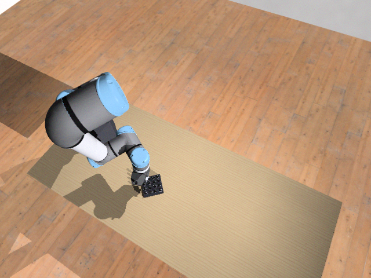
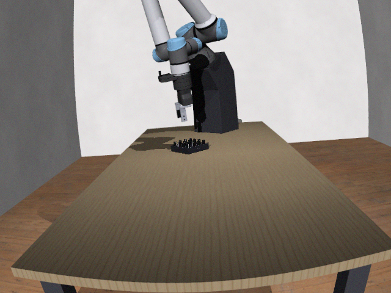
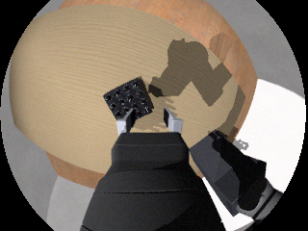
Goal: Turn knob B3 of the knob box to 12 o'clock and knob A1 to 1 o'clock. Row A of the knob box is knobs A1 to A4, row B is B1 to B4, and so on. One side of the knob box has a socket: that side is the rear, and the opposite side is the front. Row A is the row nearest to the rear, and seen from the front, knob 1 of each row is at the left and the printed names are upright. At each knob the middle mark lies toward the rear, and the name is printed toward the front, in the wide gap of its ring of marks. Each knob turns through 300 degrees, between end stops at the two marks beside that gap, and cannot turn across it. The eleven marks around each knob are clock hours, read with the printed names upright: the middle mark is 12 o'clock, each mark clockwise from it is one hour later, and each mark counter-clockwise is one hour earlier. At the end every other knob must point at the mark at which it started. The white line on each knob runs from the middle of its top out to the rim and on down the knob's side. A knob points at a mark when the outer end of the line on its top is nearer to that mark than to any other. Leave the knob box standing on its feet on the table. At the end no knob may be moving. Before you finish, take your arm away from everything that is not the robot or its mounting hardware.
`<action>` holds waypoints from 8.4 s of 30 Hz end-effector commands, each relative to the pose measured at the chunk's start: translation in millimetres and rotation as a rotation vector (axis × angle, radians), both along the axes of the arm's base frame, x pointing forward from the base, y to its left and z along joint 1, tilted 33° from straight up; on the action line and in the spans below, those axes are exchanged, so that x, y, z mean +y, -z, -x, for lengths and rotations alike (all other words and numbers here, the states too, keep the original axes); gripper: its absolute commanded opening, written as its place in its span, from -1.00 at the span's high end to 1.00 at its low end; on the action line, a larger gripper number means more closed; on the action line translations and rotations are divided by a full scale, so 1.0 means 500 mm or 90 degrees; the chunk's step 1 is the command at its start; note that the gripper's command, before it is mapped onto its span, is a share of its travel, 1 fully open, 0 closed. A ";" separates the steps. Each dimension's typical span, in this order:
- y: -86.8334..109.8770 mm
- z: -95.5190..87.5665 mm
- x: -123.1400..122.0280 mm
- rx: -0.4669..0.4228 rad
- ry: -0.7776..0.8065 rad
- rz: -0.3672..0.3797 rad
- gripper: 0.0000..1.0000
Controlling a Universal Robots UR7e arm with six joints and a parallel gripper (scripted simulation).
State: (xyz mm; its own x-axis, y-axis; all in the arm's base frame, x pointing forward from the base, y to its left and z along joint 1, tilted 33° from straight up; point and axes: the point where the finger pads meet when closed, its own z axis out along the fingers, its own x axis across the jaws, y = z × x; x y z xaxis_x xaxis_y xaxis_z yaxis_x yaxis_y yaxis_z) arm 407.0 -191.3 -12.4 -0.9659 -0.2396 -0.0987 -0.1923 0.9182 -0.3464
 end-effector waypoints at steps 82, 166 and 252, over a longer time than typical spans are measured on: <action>0.112 -0.084 0.053 -0.040 -0.267 0.135 -1.00; 0.147 -0.052 0.097 -0.040 -0.268 0.135 -1.00; 0.170 -0.031 0.126 -0.040 -0.268 0.135 -1.00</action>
